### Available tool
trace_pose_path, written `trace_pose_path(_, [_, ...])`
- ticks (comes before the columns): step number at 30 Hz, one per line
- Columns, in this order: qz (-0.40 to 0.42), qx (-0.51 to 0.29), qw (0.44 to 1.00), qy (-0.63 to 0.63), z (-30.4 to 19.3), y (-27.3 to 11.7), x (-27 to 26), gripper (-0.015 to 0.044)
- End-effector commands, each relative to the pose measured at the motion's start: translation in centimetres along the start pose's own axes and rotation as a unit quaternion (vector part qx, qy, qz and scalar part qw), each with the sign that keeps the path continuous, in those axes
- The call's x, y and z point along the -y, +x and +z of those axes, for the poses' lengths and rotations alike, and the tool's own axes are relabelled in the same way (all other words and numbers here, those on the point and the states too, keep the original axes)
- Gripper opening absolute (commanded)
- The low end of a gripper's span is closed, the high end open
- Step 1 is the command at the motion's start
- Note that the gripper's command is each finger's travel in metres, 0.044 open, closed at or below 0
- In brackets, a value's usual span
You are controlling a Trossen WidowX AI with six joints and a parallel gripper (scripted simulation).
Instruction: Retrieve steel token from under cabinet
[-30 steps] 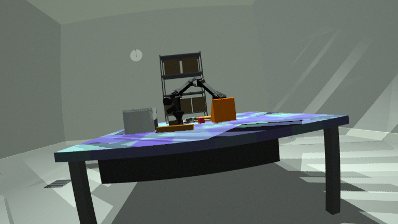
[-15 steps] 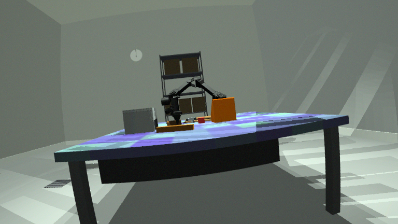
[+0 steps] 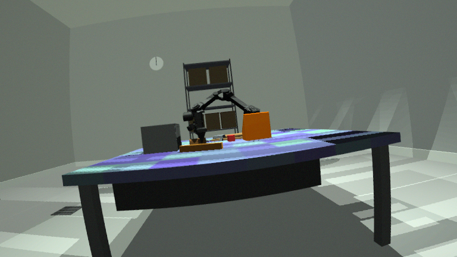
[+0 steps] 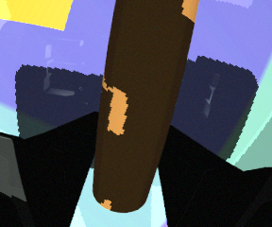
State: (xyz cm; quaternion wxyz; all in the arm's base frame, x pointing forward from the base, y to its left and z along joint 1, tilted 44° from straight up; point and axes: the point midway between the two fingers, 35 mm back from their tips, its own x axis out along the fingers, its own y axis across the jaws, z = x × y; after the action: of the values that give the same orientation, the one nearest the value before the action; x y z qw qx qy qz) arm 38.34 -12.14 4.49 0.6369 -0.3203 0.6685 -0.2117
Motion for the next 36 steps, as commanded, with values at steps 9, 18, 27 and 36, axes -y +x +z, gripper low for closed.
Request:
trace_pose_path(9, [-0.001,0.002,1.000,0.003,0.7,0.1,-0.8,0.0000])
trace_pose_path(18, [-0.001,0.002,1.000,0.003,0.7,0.1,-1.9,0.0000])
trace_pose_path(27, [0.000,0.002,1.000,0.003,0.7,0.1,-2.5,0.0000])
trace_pose_path(36, [0.000,0.002,1.000,0.003,0.3,0.1,-2.5,0.0000])
